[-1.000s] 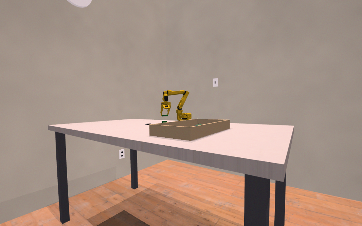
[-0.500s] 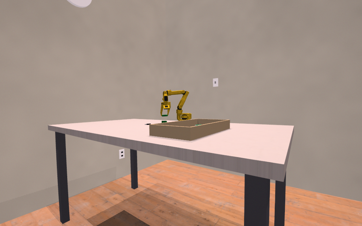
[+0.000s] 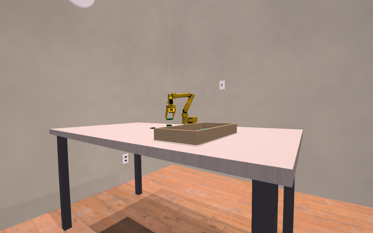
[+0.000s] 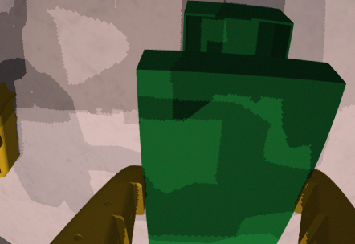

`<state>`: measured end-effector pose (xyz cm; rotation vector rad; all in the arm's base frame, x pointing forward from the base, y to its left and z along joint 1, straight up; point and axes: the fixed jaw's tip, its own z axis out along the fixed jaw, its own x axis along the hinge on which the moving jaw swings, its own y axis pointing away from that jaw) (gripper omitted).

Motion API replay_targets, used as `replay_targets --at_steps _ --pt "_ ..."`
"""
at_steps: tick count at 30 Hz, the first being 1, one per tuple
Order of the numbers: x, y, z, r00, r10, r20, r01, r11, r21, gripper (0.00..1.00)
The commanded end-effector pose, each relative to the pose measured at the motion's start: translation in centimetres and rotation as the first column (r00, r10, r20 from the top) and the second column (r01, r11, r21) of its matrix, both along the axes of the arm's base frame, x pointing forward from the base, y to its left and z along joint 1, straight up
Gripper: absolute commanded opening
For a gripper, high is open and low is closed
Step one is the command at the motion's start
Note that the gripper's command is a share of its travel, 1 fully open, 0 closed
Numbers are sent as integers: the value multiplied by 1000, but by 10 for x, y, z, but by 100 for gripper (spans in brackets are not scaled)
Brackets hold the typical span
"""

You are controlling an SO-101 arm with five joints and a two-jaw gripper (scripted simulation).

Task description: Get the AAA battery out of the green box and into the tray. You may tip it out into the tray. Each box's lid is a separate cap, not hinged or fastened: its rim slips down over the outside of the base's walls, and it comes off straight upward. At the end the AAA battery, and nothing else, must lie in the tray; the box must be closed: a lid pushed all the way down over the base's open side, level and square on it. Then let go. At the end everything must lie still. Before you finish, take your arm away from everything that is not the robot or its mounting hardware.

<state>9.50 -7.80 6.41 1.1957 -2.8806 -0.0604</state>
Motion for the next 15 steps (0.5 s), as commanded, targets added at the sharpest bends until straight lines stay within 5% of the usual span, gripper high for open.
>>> replay_targets --at_steps 1,15 --pt "5 -5 5 999 -1 35 2 1000 -27 22" --pt "6 -6 5 999 -1 35 2 1000 -27 22"
